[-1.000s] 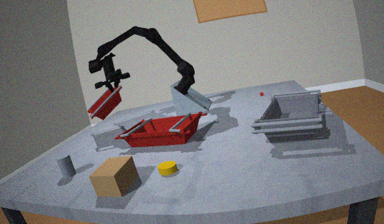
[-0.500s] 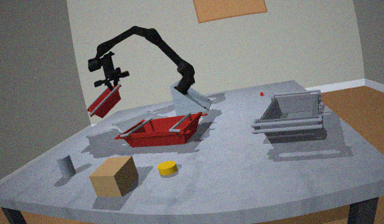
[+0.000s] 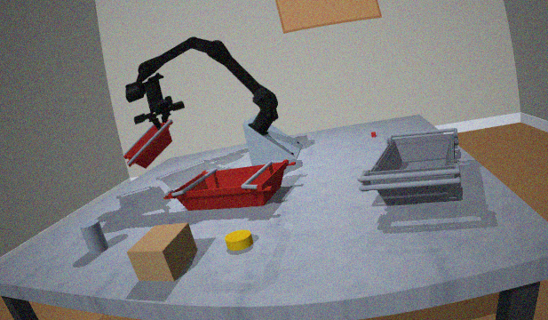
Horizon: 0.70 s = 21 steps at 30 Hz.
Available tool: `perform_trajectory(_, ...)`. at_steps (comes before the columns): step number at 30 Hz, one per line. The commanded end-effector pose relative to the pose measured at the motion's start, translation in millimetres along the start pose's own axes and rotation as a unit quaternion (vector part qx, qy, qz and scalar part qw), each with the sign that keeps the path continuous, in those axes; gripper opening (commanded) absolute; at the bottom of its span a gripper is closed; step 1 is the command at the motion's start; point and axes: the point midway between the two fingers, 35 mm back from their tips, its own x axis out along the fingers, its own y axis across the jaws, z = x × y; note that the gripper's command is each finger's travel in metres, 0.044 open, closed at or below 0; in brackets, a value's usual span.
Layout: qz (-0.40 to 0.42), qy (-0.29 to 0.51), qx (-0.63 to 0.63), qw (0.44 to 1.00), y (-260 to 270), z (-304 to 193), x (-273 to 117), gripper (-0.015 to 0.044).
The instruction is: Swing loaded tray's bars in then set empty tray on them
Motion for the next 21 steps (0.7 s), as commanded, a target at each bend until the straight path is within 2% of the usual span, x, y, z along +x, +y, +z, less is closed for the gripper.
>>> perform_trajectory(1,-0.012,0.004,-0.004,1.0,-2.6,0.1,-7.8,0.0)
perform_trajectory(21,-0.026,0.018,-0.107,0.994,-4.8,111.8,-29.4,0.0)
